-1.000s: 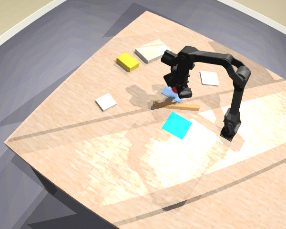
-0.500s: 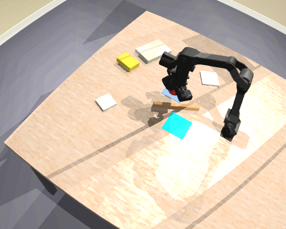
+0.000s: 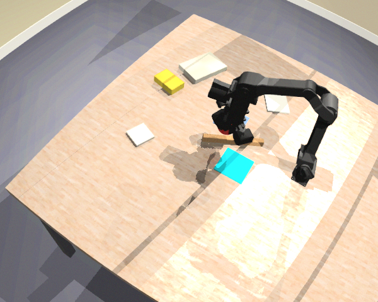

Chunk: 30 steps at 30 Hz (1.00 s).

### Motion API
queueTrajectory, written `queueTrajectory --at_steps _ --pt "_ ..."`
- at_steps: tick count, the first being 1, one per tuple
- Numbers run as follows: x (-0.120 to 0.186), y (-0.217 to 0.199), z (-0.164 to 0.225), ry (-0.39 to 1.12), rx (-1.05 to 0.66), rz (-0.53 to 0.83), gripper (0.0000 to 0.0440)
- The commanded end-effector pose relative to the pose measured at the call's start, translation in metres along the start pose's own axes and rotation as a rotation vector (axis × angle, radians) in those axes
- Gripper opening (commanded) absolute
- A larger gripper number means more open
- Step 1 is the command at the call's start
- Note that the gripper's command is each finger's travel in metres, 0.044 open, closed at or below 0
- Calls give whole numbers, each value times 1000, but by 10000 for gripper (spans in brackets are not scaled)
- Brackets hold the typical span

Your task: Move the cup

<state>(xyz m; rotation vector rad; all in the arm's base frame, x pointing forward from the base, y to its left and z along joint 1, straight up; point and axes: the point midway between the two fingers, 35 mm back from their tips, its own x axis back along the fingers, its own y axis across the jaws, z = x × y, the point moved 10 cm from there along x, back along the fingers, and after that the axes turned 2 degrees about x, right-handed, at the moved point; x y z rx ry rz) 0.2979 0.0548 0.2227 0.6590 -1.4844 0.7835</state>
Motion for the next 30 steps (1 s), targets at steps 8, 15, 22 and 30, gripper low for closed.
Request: queueTrajectory --at_steps 8,15,22,30 --pt "-1 32 -12 -29 43 13 0" --pt "-6 53 -17 -39 65 16 0" --pt "-13 73 -19 -46 77 20 0" --pt "-28 90 -15 -50 70 24 0"
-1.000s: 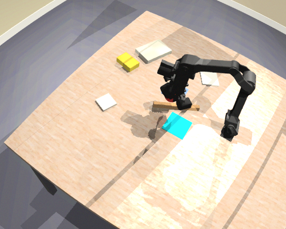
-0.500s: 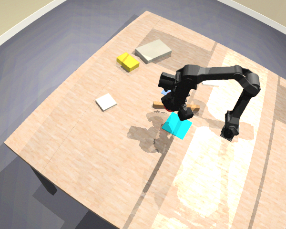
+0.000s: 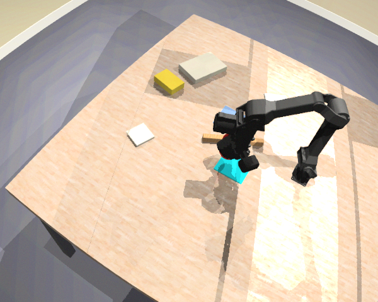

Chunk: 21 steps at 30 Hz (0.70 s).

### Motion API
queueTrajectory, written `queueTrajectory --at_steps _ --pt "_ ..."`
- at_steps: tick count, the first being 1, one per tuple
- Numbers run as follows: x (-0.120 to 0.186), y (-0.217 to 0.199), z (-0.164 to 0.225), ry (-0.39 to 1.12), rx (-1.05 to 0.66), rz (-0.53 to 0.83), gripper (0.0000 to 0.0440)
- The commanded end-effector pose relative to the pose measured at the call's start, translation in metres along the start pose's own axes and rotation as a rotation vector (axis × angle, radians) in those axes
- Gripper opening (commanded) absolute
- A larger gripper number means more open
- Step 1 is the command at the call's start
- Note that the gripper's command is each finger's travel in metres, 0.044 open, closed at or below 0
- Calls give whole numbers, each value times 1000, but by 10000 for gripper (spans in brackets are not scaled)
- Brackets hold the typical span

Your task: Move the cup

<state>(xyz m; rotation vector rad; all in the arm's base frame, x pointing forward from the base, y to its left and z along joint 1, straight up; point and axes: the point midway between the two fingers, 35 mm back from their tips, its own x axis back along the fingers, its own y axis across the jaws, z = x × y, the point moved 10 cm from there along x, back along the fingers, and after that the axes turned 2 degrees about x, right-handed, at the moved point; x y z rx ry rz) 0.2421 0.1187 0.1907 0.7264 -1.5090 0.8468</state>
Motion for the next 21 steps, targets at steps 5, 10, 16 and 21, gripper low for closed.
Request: queueTrajectory --at_steps 5,10,16,21 --pt "-13 13 6 -2 -19 10 0" --pt "-23 21 10 0 -31 15 6" --pt "-31 23 13 -17 -51 28 35" --pt "-30 22 14 -54 -68 38 82"
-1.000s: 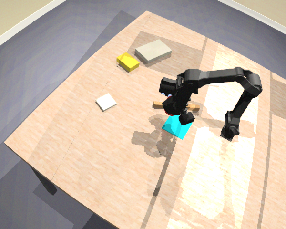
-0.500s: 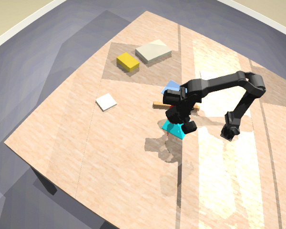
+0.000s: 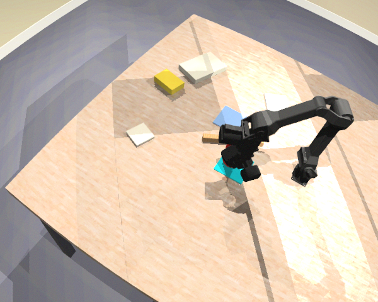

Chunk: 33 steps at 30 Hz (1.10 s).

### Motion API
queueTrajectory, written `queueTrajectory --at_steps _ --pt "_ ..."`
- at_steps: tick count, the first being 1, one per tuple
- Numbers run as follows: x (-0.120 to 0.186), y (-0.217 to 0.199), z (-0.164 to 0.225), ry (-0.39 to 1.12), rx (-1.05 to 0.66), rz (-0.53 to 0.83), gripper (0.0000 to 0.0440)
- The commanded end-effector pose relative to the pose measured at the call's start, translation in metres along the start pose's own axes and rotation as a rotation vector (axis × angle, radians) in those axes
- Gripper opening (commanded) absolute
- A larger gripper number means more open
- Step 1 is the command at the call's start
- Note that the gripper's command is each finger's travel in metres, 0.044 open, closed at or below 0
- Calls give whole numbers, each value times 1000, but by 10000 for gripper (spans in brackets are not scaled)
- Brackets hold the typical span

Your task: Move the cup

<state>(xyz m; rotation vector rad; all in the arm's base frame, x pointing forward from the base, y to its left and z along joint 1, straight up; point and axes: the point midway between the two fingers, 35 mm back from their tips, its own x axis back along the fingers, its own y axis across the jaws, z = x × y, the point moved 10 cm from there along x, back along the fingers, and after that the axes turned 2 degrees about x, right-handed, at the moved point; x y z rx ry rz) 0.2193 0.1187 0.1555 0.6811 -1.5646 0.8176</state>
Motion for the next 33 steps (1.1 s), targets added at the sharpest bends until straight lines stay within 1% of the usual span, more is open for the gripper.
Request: queueTrajectory --at_steps 1,2,3,17,33 --pt "4 -2 0 -38 -20 11 107" --pt "5 -2 0 -50 -25 12 127" --pt "7 -2 0 -62 -28 13 134" --pt "24 1 14 -156 -34 6 188" --pt "53 1 26 -267 -54 30 287"
